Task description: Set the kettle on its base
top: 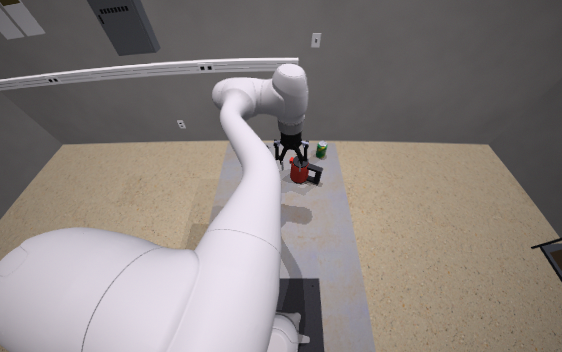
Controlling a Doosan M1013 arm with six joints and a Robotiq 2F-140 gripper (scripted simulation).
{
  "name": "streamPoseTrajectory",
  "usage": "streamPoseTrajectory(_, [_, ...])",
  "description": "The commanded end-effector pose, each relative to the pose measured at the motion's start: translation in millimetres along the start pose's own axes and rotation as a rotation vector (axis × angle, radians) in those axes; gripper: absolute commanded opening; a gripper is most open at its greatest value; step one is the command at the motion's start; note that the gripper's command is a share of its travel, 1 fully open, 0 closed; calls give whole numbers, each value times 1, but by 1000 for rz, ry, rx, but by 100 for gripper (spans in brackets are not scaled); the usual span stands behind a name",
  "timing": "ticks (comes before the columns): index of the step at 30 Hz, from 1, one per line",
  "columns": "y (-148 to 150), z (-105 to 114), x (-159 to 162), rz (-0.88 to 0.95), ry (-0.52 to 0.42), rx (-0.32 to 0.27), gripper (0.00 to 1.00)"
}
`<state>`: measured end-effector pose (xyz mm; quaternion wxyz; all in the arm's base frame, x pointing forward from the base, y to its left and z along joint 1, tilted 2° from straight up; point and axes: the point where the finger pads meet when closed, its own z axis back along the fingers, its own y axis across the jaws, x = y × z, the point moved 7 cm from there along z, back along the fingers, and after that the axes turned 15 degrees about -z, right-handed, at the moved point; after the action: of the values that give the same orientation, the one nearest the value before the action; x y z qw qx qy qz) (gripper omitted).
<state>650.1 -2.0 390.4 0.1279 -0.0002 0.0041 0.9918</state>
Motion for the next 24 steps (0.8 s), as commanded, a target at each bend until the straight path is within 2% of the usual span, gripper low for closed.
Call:
streamPoseTrajectory(1, [-1,1,0,-4,-1,-6,52])
streamPoseTrajectory(24, [2,1,-5,5,16,5,52])
